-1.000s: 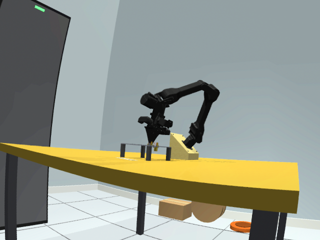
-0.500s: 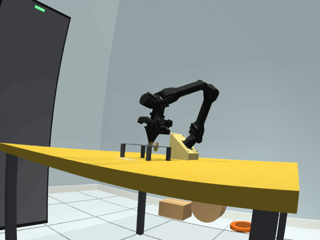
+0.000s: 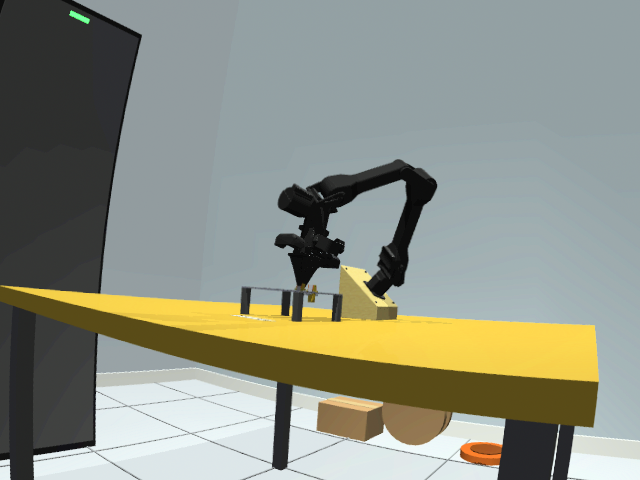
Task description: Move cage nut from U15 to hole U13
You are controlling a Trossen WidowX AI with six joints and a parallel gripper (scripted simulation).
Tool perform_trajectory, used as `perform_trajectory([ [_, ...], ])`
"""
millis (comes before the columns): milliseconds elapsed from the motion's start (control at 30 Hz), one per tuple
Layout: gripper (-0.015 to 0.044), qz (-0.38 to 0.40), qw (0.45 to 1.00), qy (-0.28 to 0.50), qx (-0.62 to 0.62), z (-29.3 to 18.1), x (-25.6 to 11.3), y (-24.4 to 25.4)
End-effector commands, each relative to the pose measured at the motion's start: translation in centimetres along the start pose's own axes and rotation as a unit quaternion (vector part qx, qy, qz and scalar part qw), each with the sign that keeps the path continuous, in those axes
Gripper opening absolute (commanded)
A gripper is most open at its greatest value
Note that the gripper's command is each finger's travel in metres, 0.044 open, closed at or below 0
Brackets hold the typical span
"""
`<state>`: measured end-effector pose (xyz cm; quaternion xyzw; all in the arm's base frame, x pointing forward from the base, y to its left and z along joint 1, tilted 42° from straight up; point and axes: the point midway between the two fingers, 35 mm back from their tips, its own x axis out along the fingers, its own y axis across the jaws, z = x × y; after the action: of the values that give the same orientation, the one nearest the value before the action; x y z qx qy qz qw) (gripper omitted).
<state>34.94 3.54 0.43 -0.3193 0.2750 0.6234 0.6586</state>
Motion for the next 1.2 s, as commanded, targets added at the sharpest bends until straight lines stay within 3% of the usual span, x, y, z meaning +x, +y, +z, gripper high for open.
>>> perform_trajectory([
  [0, 0.0029, 0.004, 1.0, 0.001, -0.002, -0.09, 0.04, -0.06],
  [1167, 0.0029, 0.026, 1.0, 0.001, -0.002, -0.06, 0.1, -0.25],
])
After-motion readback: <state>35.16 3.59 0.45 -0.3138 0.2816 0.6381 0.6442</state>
